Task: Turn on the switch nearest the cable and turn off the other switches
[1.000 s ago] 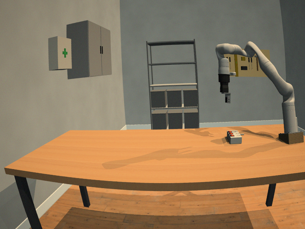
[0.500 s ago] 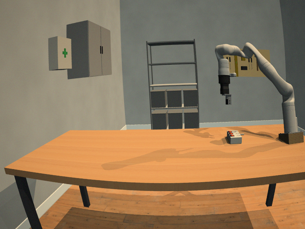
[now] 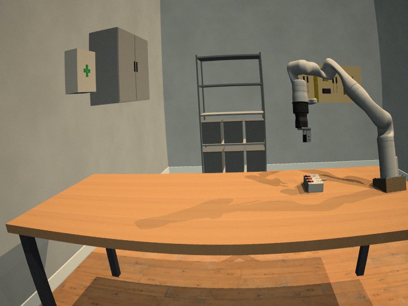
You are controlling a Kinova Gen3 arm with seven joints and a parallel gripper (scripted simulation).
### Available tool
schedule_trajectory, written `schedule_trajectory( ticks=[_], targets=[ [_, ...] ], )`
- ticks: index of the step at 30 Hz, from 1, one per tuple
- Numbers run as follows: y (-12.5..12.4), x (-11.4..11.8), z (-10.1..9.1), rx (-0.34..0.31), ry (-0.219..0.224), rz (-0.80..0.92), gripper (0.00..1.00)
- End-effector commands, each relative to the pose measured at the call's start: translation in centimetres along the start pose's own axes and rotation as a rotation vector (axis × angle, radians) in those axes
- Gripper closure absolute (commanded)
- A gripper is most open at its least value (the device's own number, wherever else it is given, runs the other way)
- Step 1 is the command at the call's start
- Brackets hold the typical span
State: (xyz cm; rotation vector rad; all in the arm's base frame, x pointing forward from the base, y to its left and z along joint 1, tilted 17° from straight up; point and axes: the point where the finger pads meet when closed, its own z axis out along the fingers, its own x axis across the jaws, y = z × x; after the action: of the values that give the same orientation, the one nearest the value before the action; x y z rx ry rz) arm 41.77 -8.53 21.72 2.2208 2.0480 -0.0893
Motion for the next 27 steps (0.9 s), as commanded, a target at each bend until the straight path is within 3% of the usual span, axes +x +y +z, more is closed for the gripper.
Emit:
schedule_trajectory(
  ticks=[1, 4, 5, 14, 15, 24, 25, 27],
  targets=[
    [0.1, 0.4, 0.1, 0.001, 0.003, -0.008, 0.0],
    [0.1, 0.4, 0.1, 0.001, 0.003, -0.008, 0.0],
    [0.2, 2.6, 0.8, 0.01, 0.035, -0.028, 0.0],
    [0.2, 2.6, 0.8, 0.01, 0.035, -0.028, 0.0],
    [0.2, 4.7, 1.4, 0.02, 0.065, -0.047, 0.0],
    [0.2, 4.7, 1.4, 0.02, 0.065, -0.047, 0.0],
    [0.1, 6.8, 2.0, 0.031, 0.095, -0.064, 0.0],
    [0.1, 6.8, 2.0, 0.031, 0.095, -0.064, 0.0]
  ],
)
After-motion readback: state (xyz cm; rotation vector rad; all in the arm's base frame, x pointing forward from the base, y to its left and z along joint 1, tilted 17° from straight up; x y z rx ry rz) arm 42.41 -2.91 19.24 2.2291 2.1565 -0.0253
